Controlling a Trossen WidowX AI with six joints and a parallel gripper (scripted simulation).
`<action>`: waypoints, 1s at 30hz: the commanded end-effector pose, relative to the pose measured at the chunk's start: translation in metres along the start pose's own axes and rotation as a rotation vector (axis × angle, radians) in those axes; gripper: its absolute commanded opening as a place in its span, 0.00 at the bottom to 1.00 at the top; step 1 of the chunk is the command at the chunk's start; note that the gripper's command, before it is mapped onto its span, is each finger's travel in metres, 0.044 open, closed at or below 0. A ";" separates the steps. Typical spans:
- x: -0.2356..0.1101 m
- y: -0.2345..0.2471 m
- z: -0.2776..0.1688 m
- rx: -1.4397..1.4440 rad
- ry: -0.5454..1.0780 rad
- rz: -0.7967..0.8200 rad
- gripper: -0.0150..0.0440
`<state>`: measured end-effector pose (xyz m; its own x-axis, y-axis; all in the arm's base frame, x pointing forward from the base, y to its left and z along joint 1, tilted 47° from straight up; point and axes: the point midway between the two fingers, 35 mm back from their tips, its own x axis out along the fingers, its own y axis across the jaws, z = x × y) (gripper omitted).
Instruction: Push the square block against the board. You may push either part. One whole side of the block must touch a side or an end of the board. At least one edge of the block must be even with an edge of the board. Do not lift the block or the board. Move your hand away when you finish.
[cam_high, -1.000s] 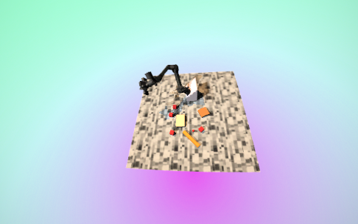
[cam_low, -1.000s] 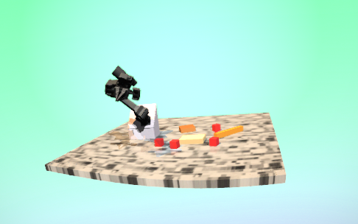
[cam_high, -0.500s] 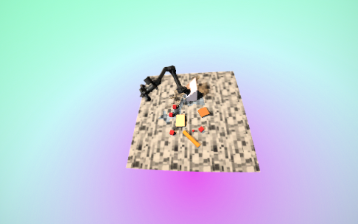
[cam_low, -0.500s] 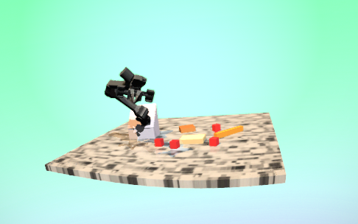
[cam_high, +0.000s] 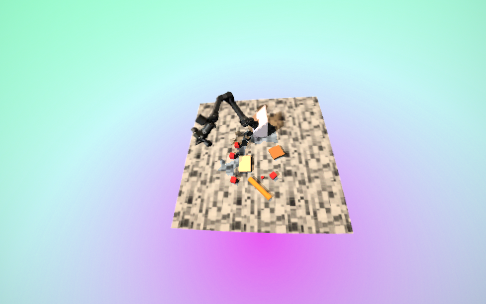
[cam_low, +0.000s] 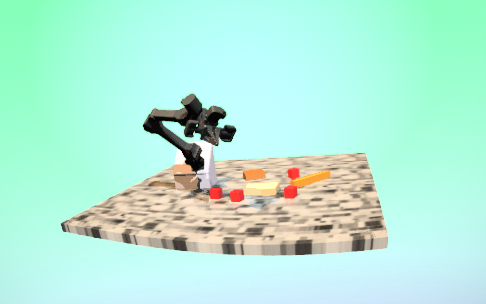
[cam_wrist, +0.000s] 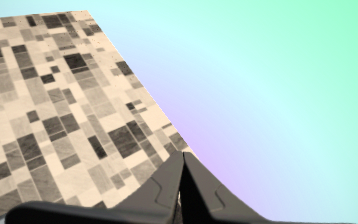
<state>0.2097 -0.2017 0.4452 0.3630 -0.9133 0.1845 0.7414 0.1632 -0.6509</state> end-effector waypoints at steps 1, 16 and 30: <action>0.006 0.042 0.007 -0.083 0.001 0.108 0.25; -0.019 0.196 0.017 -0.369 -0.055 0.508 0.25; -0.072 0.322 0.001 -0.659 -0.068 0.805 0.25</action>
<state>0.4078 -0.1024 0.2534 0.6702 -0.6361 -0.3824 -0.0642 0.4636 -0.8837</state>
